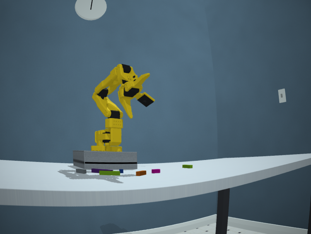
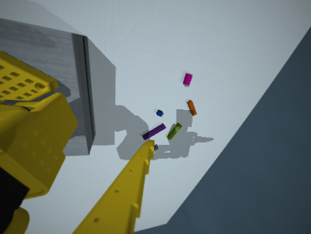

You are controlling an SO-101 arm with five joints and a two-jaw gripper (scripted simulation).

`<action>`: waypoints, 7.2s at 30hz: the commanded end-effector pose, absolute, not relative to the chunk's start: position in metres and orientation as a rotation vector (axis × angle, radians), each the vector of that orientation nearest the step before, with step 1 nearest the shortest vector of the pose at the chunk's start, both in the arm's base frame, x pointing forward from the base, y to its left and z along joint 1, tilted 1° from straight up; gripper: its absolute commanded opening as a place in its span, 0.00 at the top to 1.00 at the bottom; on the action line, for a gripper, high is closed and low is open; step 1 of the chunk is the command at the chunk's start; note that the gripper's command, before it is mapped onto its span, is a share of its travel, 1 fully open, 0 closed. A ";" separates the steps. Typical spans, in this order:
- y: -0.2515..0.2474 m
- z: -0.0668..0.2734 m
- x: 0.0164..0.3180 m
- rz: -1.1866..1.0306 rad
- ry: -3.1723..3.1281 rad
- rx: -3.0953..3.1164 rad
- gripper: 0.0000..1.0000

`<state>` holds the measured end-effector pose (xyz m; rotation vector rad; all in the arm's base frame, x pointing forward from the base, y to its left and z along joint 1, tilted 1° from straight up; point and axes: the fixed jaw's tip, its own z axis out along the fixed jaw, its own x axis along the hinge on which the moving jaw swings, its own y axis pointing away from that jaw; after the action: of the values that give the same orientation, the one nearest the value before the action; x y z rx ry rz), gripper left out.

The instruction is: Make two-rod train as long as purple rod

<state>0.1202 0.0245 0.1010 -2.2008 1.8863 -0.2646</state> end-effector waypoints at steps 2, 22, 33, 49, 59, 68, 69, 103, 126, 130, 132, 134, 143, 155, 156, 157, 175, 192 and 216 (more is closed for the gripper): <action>0.027 0.098 0.116 -0.240 1.876 -2.230 0.00; 0.074 0.098 0.094 -0.164 1.340 -2.560 0.00; 0.095 0.098 0.073 -0.117 1.003 -2.699 0.00; 0.102 0.098 0.063 -0.098 0.869 -2.742 0.00; 0.102 0.098 0.063 -0.098 0.869 -2.742 0.00; 0.102 0.098 0.064 -0.098 0.870 -2.743 0.00; 0.102 0.098 0.064 -0.098 0.870 -2.743 0.00; 0.102 0.098 0.064 -0.098 0.870 -2.743 0.00; 0.105 0.096 0.078 -0.099 1.009 -2.727 0.08; 0.107 0.092 0.095 -0.097 1.170 -2.699 0.17; 0.107 0.092 0.095 -0.097 1.170 -2.699 0.17; 0.107 0.088 0.107 -0.094 1.270 -2.677 0.23; 0.093 0.058 0.160 -0.061 1.726 -2.524 0.49; 0.056 0.012 0.200 0.002 2.155 -2.289 0.75; 0.053 0.008 0.202 0.007 2.179 -2.273 0.77; 0.050 0.006 0.203 0.011 2.199 -2.259 0.78; 0.044 -0.002 0.207 0.022 2.252 -2.221 0.81; 0.040 -0.001 0.213 0.000 2.262 -2.181 0.81; 0.040 -0.010 0.214 0.000 2.262 -2.181 0.81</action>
<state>0.2135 0.0423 -0.0059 -2.1996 2.2427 -0.0029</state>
